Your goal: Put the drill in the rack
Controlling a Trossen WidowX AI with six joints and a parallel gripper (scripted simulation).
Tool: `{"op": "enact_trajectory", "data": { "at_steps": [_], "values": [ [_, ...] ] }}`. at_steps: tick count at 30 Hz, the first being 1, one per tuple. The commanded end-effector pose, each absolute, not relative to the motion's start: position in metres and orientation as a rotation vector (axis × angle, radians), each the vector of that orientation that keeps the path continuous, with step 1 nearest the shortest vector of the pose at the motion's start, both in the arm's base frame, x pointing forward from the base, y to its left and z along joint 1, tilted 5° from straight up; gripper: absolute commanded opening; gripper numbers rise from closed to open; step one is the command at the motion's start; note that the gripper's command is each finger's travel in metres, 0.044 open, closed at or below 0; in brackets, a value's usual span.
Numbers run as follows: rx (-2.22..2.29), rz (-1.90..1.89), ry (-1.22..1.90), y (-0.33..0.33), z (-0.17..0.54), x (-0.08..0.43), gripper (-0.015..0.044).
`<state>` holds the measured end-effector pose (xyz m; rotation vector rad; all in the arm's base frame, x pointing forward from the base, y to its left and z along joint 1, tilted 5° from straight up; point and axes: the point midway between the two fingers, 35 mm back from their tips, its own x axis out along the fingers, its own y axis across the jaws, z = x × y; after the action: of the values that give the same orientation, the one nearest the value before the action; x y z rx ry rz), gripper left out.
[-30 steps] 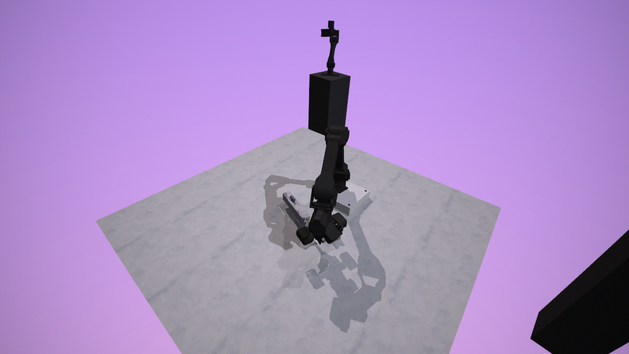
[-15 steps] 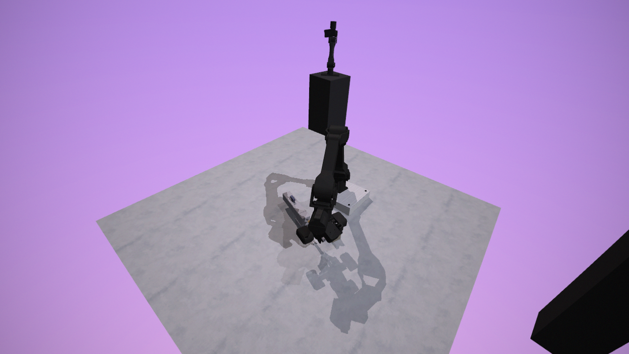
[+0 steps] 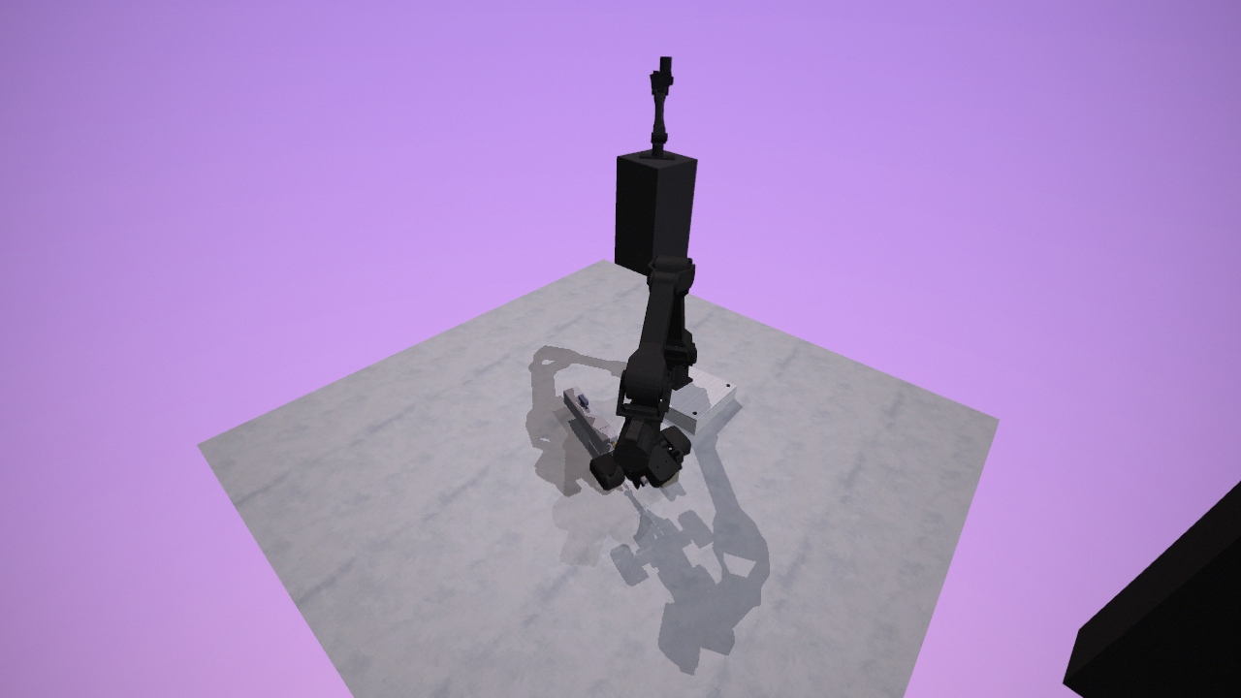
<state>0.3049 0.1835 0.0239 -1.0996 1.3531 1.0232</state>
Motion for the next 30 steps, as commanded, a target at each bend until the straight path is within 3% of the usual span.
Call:
{"op": "enact_trajectory", "data": {
  "at_steps": [1, 30],
  "values": [
    [-1.098, 1.026, 1.348, 0.184, 0.0272, 0.3049, 0.0],
    [-1.098, 1.026, 1.348, 0.1846, 0.0356, 0.3055, 0.0]
  ]
}}
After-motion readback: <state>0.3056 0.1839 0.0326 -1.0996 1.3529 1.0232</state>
